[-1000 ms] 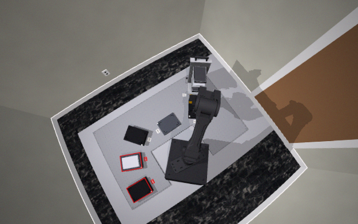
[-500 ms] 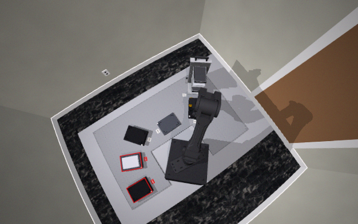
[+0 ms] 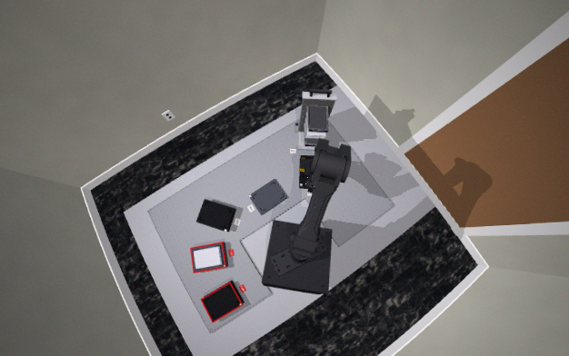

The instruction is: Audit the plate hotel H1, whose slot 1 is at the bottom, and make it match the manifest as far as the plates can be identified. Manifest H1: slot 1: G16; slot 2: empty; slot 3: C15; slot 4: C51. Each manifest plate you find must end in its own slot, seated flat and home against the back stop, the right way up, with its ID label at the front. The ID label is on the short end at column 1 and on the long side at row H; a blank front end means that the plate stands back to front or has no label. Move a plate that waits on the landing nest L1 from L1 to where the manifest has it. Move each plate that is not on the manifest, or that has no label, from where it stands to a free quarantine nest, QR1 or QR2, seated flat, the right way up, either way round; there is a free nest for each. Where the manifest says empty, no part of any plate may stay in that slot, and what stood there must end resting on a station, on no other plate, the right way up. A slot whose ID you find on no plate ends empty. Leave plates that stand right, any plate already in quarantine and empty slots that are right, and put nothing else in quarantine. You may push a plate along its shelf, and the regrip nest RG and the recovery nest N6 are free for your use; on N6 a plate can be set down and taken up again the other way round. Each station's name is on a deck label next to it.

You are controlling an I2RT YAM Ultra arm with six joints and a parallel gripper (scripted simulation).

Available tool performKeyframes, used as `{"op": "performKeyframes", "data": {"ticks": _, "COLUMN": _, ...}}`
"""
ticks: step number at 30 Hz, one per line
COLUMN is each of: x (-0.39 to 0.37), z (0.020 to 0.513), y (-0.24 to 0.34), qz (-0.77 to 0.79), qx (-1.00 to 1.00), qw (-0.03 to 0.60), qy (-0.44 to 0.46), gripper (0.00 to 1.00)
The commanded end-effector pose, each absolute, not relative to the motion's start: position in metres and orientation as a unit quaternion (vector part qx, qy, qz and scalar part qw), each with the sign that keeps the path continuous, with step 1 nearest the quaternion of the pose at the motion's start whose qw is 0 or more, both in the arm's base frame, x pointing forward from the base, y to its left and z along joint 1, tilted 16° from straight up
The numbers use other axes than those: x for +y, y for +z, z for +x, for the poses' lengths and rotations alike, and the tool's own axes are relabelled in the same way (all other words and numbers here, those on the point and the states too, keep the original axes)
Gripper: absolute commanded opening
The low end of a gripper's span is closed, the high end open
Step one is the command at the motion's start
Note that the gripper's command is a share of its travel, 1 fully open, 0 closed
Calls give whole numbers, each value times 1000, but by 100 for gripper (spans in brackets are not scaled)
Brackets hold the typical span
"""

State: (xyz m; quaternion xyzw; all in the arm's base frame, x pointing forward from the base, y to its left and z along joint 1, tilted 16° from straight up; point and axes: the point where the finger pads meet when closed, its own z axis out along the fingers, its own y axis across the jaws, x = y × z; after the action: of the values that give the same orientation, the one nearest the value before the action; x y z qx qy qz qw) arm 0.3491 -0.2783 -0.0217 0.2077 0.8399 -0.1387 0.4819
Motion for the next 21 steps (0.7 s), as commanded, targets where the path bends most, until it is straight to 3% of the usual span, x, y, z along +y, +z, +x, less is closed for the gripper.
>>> {"op": "performKeyframes", "data": {"ticks": 1, "x": -281, "z": 354, "y": -18, "qz": 203, "qx": 833, "qw": 494, "qy": -144, "gripper": 100}}
{"op": "performKeyframes", "data": {"ticks": 21, "x": -285, "z": 359, "y": -44, "qz": 203, "qx": 833, "qw": 494, "qy": -143, "gripper": 100}}
